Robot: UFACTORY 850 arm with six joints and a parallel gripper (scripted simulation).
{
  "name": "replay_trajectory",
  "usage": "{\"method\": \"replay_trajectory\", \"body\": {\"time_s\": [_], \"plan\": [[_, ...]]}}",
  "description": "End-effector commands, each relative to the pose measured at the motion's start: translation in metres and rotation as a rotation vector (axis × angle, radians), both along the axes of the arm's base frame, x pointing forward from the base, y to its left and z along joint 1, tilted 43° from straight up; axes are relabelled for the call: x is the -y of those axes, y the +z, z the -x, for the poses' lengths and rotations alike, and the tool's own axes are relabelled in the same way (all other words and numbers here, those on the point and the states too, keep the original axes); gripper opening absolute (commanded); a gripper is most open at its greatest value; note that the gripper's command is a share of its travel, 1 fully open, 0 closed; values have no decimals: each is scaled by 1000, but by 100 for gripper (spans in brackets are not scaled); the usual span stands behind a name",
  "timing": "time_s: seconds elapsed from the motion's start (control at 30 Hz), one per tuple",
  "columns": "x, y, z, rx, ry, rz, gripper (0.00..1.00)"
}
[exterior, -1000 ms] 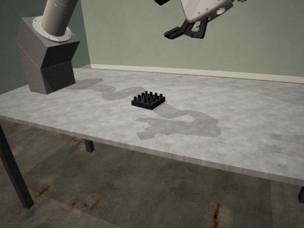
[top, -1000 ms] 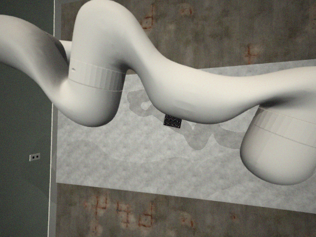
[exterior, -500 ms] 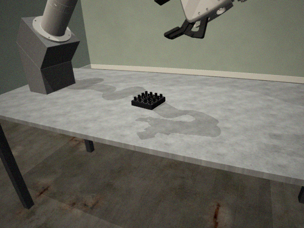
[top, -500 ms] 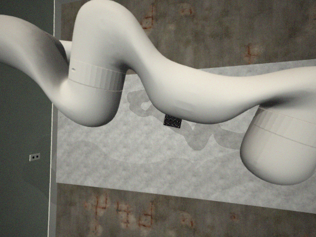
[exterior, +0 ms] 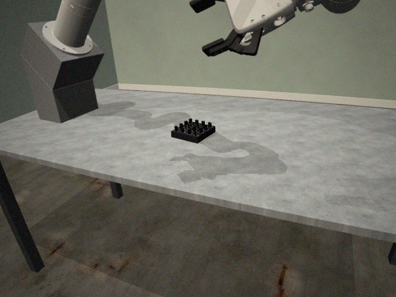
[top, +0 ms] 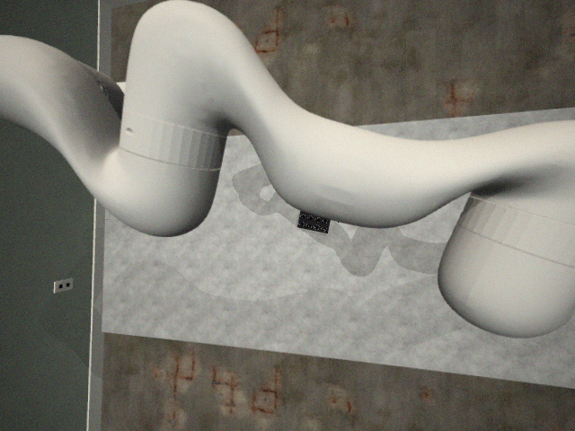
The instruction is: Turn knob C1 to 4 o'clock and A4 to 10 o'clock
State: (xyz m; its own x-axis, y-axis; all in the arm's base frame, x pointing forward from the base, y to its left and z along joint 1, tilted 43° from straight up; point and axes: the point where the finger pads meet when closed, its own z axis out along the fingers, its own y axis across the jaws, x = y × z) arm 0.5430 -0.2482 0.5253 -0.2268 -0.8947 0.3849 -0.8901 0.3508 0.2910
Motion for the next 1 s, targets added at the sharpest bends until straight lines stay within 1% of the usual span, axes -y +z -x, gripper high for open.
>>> {"method": "replay_trajectory", "body": {"time_s": [0.0,0.1,0.3,0.5,0.57,0.6,0.63,0.7,0.83,0.97], "plan": [[13,-4,0,2,-1,92,100],[32,-8,-3,11,15,235,100],[57,-10,-12,42,66,430,100],[74,-9,-29,95,153,612,100],[74,-9,-29,95,153,612,100],[78,-8,-37,120,193,672,100],[80,-8,-43,138,221,708,100],[81,-8,-49,155,249,740,100],[81,-8,-68,214,345,828,100],[75,-10,-88,277,450,895,100]]}}
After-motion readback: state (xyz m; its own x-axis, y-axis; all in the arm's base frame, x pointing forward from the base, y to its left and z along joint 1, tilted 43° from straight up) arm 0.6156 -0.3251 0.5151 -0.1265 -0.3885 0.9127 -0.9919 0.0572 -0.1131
